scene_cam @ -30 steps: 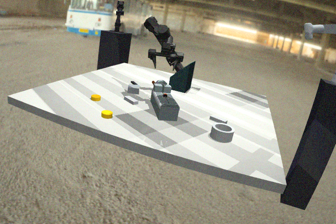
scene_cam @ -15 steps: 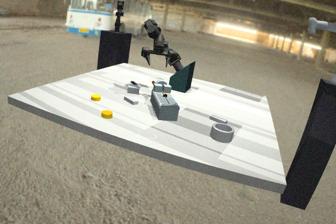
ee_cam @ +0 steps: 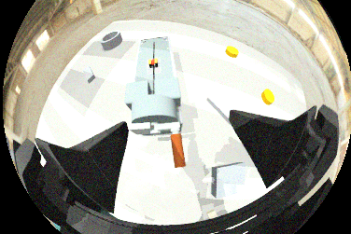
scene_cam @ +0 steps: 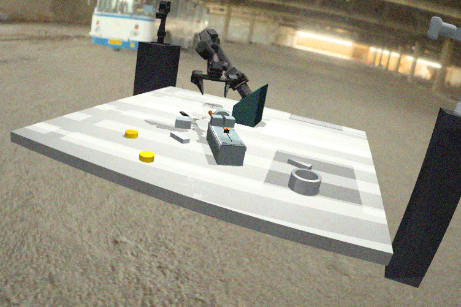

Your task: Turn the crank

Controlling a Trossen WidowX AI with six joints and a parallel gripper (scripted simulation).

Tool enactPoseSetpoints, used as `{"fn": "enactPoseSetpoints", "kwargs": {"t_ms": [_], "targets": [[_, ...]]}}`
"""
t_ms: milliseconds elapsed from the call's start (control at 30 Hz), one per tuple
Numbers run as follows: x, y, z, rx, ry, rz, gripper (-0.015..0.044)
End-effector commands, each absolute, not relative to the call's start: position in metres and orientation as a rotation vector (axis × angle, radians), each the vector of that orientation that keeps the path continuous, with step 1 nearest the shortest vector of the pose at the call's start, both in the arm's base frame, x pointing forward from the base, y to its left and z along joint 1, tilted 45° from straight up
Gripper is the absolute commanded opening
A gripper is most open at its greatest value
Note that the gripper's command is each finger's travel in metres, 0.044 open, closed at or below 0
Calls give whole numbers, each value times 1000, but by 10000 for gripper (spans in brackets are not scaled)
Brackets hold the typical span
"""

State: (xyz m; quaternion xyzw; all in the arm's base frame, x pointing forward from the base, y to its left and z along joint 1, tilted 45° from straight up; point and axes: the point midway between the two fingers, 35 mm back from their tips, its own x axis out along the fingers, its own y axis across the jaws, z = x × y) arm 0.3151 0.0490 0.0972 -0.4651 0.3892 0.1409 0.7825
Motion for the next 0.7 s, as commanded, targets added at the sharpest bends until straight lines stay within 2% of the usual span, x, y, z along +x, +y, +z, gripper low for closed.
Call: {"fn": "enactPoseSetpoints", "kwargs": {"t_ms": [0, 667], "targets": [[317, 36, 82, -1009, 846, 311, 440], [321, 5, 52, -1013, 844, 309, 440]]}}
